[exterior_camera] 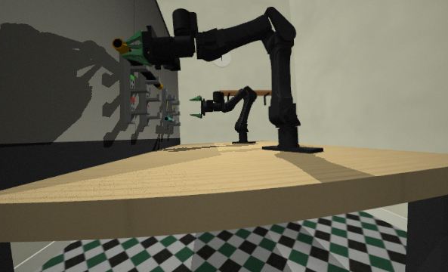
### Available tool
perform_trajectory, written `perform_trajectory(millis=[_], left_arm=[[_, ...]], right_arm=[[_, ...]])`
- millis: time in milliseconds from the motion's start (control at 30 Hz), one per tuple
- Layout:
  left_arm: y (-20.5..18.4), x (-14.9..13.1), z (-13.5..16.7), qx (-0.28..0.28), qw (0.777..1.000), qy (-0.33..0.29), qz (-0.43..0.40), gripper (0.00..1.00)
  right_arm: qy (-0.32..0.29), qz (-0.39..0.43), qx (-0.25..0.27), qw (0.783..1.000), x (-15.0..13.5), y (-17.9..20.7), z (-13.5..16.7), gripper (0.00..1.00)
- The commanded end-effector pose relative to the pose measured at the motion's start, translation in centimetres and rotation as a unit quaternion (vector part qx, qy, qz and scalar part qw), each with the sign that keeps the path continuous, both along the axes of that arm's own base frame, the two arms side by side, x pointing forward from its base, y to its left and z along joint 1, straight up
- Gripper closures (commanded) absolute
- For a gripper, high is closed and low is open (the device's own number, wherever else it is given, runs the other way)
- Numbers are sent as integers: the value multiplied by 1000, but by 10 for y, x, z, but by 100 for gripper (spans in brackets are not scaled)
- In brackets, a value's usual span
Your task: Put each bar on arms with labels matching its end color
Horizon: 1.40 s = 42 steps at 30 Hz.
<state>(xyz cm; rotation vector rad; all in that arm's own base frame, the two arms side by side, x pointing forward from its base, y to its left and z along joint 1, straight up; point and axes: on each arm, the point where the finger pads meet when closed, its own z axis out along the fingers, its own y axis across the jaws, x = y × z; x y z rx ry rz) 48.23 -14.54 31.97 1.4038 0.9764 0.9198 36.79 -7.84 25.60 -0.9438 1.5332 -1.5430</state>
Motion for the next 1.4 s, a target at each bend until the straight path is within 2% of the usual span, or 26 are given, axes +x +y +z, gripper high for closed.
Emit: perform_trajectory(millis=[0,933,1367], left_arm=[[-2,-2,23,-9,1000,-27,-1,100],[-1,-4,31,-9,1000,-27,-1,100],[-1,-4,46,-9,1000,-27,-1,100]], right_arm=[[6,-9,0,1000,-1,-6,-7,0],[6,-9,0,1000,-1,-6,-7,0],[6,-9,0,1000,-1,-6,-7,0]])
